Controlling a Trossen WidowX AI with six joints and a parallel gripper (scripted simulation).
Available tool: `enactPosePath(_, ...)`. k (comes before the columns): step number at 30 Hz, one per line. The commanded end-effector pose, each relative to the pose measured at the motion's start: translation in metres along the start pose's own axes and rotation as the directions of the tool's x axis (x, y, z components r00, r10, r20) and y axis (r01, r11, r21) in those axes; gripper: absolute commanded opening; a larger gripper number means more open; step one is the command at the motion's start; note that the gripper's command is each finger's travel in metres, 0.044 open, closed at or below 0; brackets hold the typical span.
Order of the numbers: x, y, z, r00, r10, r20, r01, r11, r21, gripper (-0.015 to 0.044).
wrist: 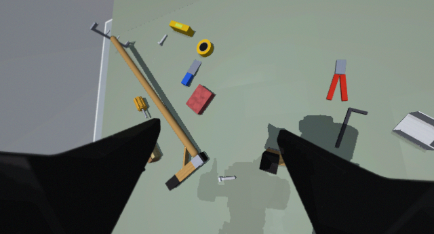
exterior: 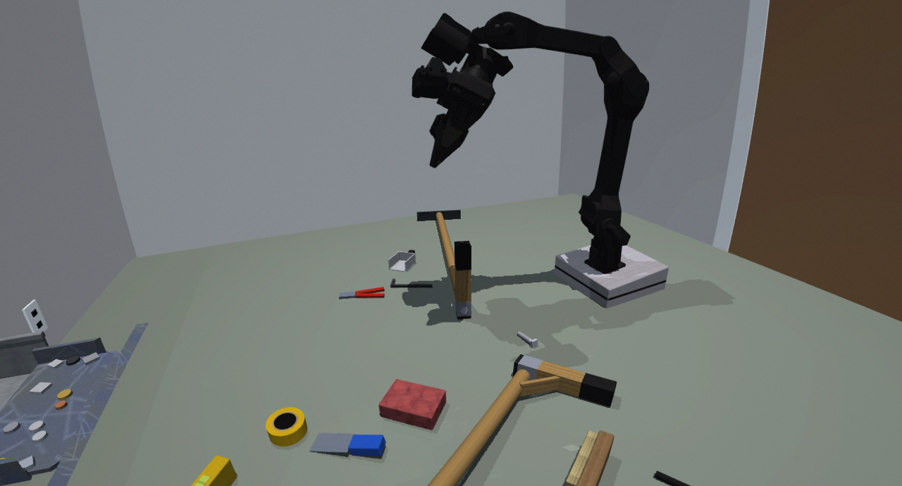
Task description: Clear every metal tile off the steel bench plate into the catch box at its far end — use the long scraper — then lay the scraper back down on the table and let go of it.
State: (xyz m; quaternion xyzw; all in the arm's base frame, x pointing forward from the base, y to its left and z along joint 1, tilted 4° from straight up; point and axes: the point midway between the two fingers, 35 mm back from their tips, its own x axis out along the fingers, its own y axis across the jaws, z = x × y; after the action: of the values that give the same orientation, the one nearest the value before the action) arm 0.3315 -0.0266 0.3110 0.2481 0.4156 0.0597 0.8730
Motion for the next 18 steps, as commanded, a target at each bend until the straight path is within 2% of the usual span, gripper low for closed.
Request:
enactPosePath(1, 0.011, 0.015, -0.006, 0.998, 0.039, -0.043, -0.039, 0.999, -0.011, 0.0440)
enactPosePath(18, 0.048, 0.072, -0.036, 0.964, 0.159, -0.211, -0.175, 0.983, -0.061, 0.0440)
